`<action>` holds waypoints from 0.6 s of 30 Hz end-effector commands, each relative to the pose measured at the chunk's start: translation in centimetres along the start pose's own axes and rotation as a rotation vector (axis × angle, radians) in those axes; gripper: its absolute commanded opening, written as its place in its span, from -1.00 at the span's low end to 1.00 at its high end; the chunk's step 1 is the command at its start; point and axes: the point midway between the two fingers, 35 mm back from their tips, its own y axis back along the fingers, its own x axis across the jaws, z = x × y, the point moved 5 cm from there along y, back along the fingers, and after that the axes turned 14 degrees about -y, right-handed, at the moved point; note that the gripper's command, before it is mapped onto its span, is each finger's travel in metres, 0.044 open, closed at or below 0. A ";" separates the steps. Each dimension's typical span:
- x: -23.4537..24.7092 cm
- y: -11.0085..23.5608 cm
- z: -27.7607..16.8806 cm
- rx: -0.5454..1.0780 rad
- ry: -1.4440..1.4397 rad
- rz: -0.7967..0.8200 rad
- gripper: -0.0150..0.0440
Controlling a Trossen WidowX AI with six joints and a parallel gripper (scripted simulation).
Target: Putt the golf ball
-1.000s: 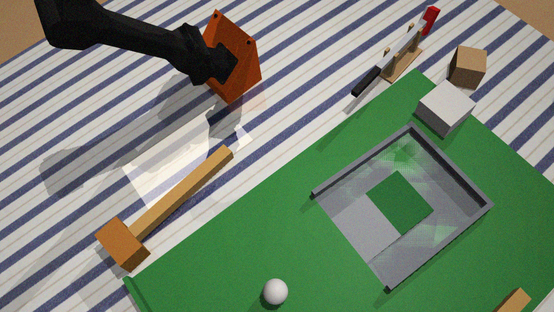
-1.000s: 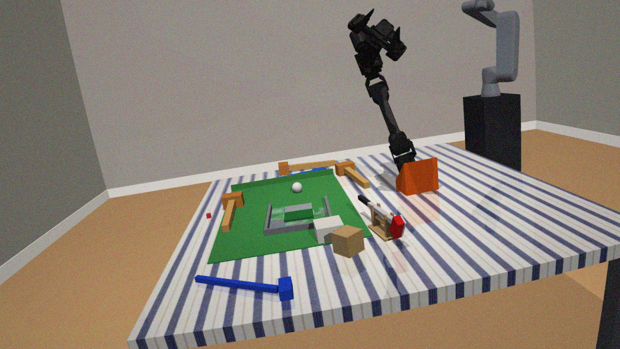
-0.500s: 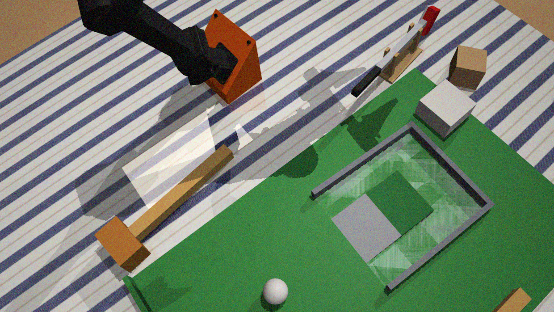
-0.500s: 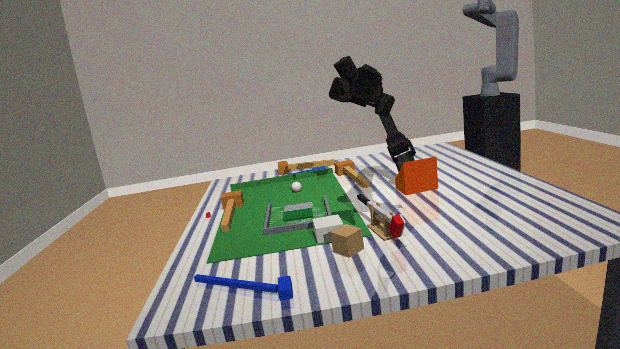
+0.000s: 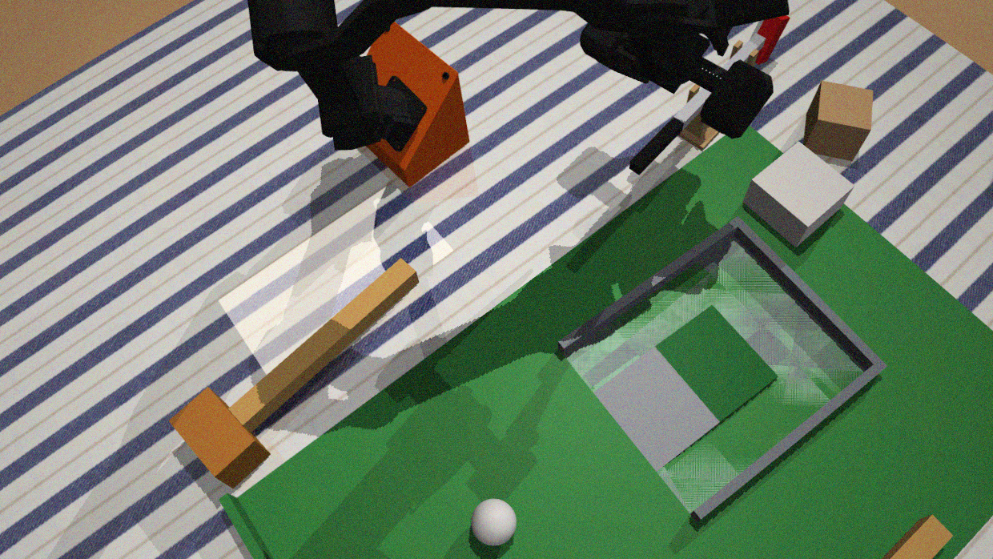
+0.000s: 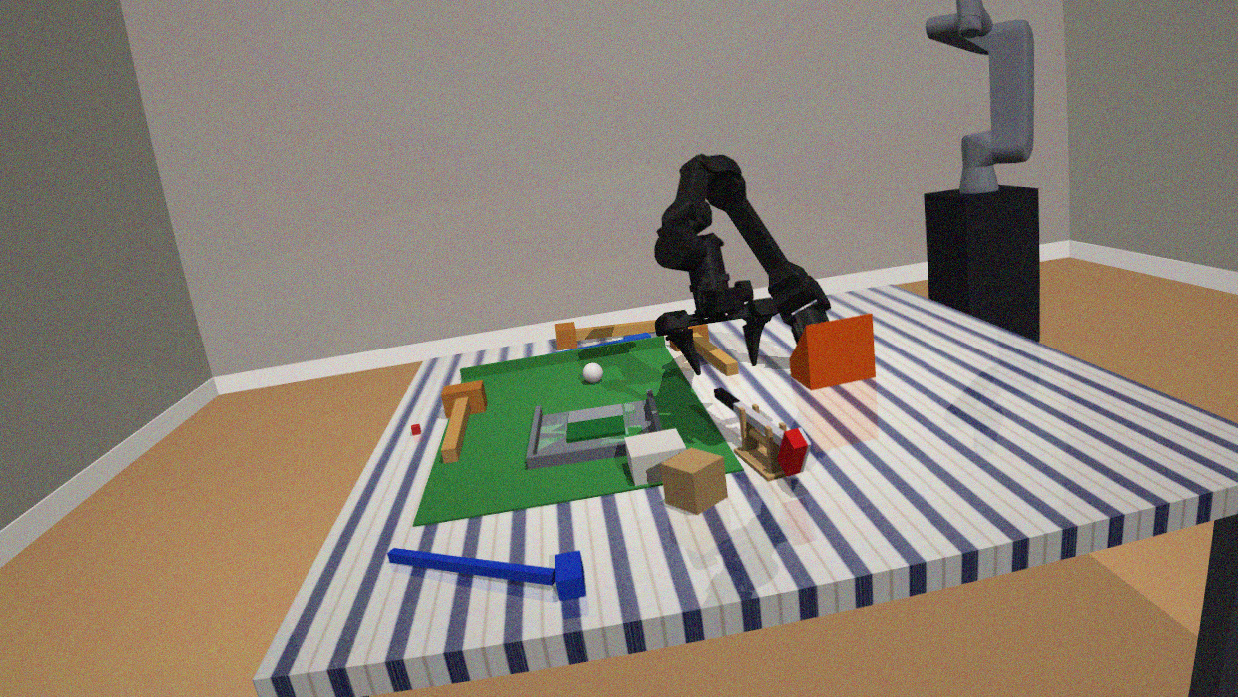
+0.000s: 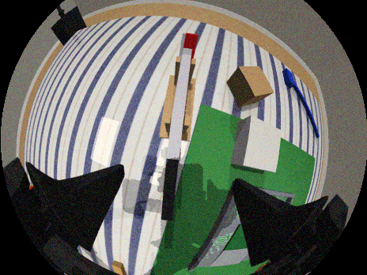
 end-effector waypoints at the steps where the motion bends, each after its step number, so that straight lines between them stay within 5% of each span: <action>1: -0.2 -1.0 -2.1 0.132 -0.005 0.018 1.00; 18: -0.5 -4.7 -4.0 0.139 -0.005 0.018 1.00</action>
